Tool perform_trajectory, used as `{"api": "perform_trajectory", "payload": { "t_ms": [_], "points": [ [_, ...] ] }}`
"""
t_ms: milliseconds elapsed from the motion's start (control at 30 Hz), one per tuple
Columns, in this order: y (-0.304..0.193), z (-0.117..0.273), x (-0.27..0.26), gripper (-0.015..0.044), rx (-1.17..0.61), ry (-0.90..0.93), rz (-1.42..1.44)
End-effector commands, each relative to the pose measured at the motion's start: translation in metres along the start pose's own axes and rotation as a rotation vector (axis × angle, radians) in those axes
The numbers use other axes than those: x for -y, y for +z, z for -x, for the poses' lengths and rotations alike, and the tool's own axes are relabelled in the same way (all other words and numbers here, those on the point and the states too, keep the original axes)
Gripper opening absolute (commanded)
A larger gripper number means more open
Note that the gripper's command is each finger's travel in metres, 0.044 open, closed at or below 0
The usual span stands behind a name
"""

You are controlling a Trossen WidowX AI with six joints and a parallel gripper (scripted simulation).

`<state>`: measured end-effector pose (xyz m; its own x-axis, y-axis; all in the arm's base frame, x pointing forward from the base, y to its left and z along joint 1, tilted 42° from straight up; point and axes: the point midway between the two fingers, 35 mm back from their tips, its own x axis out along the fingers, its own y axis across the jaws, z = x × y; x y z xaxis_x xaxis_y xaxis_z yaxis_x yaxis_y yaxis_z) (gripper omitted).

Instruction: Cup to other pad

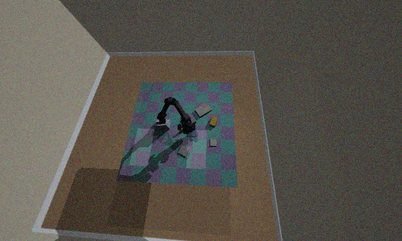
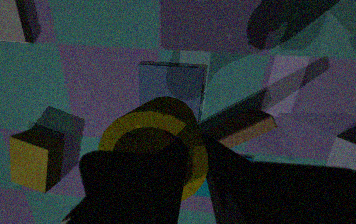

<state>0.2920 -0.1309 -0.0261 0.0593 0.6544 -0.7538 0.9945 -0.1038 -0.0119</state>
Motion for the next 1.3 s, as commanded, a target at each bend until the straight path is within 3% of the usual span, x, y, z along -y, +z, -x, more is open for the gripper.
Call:
{"api": "perform_trajectory", "payload": {
  "t_ms": [0,1267],
  "points": [
    [-0.007,0.001,0.004,0.0000,0.002,0.006,0.000],
    [-0.065,0.002,0.043,0.0000,0.000,0.003,-0.001]
  ]
}}
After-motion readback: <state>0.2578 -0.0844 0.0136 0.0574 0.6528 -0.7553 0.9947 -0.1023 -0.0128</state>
